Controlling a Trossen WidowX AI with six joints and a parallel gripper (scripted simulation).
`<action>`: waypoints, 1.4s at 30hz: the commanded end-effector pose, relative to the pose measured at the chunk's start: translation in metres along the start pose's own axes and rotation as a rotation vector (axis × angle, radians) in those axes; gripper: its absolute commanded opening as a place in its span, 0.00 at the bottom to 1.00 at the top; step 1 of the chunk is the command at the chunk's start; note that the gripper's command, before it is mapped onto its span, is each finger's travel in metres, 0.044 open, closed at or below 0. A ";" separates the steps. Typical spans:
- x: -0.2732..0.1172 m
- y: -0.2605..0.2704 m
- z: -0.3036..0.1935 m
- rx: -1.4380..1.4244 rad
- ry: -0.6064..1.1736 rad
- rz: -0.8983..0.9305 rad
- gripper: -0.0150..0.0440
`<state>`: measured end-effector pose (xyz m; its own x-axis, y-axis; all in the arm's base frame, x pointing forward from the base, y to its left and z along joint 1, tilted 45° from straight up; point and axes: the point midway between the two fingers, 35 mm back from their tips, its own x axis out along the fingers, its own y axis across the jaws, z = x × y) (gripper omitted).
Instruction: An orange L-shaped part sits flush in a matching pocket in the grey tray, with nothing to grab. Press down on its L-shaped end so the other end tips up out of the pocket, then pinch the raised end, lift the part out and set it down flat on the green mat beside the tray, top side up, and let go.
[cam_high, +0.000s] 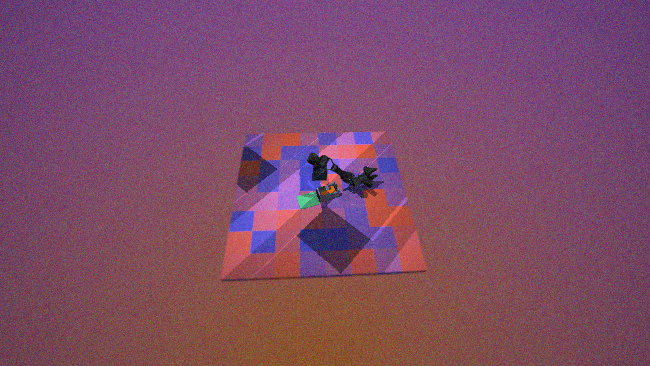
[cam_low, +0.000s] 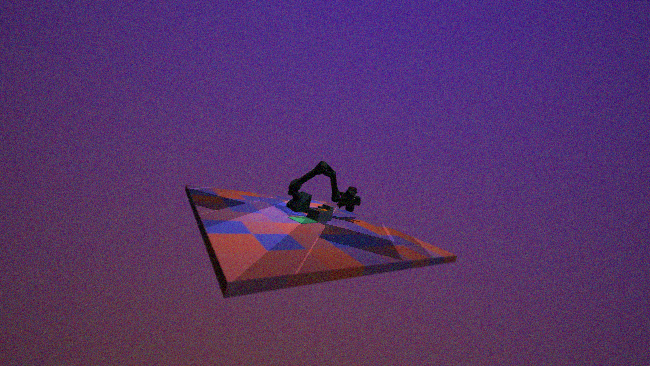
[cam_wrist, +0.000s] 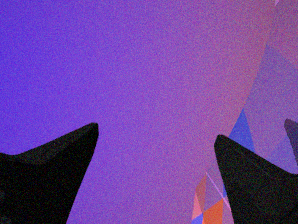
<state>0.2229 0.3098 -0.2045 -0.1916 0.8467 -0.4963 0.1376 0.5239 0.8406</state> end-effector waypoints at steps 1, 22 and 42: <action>0.000 0.000 0.001 0.005 -0.006 -0.011 0.89; -0.113 -0.002 0.012 0.150 -0.201 -1.086 0.56; -0.224 0.048 -0.026 0.059 -0.098 -1.623 0.56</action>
<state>0.2451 0.1736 -0.1085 -0.1483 -0.3392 -0.9290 0.0265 0.9376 -0.3466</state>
